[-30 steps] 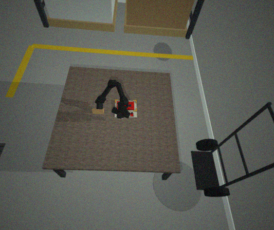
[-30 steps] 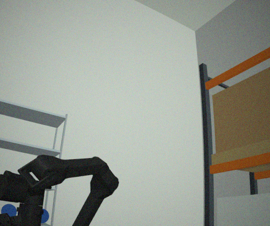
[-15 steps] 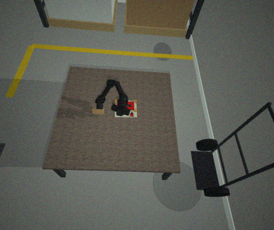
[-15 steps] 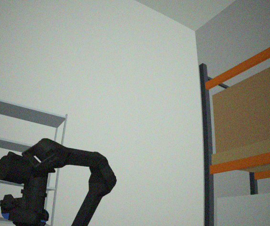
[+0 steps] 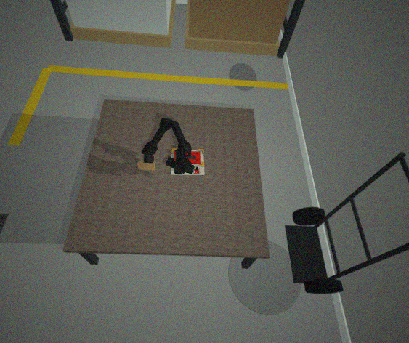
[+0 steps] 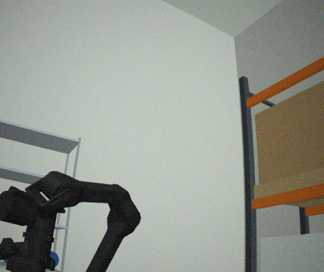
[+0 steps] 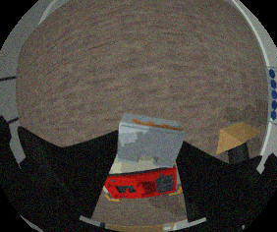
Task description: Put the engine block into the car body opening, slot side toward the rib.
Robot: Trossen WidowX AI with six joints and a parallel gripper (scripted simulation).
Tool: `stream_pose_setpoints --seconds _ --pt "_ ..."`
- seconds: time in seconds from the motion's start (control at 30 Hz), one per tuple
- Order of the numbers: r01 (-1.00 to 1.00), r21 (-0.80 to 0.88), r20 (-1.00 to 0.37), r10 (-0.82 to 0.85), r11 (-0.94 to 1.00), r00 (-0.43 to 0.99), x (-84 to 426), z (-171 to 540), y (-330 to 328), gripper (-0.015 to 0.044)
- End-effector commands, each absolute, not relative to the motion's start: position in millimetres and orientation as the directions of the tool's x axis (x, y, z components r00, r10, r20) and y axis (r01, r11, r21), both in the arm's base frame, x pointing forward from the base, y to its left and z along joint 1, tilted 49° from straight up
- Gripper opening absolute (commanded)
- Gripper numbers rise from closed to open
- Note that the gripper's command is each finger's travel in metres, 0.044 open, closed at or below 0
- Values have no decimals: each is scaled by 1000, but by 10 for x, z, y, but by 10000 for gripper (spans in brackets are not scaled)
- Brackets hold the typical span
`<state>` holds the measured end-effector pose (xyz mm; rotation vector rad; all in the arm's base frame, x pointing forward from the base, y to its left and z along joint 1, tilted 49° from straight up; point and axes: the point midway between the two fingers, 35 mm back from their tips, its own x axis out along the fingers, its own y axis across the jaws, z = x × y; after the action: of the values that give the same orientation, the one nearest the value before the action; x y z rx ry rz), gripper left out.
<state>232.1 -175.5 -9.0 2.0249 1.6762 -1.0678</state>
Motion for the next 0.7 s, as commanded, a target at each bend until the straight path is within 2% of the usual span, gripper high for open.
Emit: stream_pose_setpoints --seconds 0.0,0.37,0.67 --pt "936 -228 -733 680 -269 17 2319 -79 -1729 0" --pt "936 -238 -904 412 -261 -115 2358 -31 -1622 0" --pt "934 -244 -968 129 -262 -217 2390 -18 -1519 0"
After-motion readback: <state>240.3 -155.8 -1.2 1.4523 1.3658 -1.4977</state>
